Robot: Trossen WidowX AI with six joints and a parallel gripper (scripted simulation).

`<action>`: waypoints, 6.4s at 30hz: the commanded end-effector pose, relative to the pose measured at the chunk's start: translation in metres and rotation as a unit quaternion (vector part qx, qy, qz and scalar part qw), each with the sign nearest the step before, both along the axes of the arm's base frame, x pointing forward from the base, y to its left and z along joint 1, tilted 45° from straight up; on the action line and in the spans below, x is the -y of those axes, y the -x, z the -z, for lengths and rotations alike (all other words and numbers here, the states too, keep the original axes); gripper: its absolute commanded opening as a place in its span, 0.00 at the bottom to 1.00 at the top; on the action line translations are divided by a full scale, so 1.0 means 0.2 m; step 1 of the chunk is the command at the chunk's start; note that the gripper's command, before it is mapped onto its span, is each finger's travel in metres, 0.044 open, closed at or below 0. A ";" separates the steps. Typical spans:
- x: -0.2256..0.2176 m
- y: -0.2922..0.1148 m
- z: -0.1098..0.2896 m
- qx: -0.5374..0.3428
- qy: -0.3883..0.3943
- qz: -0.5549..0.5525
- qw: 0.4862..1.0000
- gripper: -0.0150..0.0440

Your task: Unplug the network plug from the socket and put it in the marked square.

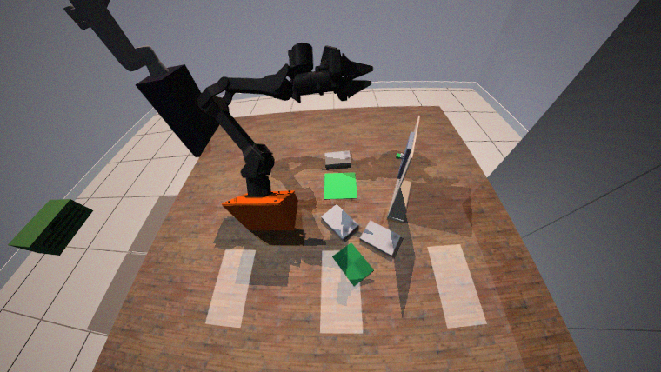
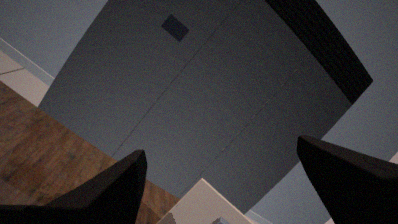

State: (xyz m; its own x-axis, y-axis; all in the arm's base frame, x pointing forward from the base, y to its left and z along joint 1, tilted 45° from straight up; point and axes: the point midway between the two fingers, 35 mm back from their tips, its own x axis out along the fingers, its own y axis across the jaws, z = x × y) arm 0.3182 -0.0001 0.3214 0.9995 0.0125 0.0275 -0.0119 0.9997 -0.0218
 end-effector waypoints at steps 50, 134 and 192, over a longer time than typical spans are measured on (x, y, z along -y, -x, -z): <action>-0.14 0.06 0.65 -0.038 -0.741 0.004 0.670 0.52; -0.10 -0.21 0.99 -0.038 -0.925 0.020 0.377 0.52; -0.07 -0.38 1.05 -0.037 -0.925 0.019 0.377 0.25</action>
State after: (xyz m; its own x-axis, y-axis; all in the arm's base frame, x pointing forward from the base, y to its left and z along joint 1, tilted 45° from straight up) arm 0.3940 0.0133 0.1113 0.9968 0.0233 -0.0763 0.0707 -0.7014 0.7092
